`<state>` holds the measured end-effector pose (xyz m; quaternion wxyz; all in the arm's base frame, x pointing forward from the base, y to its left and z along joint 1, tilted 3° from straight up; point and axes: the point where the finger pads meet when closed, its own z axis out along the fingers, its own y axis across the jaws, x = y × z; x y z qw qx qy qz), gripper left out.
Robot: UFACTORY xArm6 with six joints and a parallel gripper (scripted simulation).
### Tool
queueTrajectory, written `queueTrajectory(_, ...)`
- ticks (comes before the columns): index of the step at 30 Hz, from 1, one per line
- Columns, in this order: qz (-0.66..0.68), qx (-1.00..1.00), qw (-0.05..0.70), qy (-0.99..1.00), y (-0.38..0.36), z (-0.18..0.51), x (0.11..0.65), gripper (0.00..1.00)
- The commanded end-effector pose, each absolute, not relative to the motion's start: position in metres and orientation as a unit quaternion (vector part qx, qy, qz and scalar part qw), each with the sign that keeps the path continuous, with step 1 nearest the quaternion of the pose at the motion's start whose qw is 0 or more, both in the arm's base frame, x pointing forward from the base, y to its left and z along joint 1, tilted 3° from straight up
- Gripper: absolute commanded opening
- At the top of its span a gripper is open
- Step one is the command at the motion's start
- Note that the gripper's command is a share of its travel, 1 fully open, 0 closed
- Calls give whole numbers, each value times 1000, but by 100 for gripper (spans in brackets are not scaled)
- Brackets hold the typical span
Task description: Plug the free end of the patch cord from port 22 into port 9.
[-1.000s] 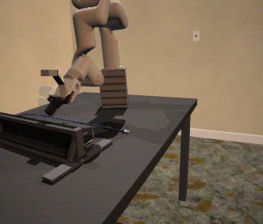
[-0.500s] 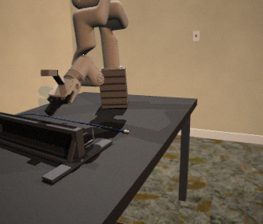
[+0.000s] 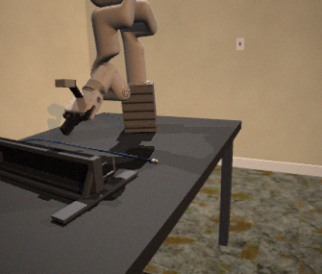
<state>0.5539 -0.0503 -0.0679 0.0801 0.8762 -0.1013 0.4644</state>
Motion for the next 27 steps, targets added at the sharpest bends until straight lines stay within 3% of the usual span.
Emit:
queueTrajectory(1, 466, 875, 80, -102, -45, -54, 537, 0)
queueTrajectory(13, 466, 875, 80, -102, -25, -7, 469, 0)
queueTrajectory(27, 466, 875, 80, -102, -27, -3, 464, 0)
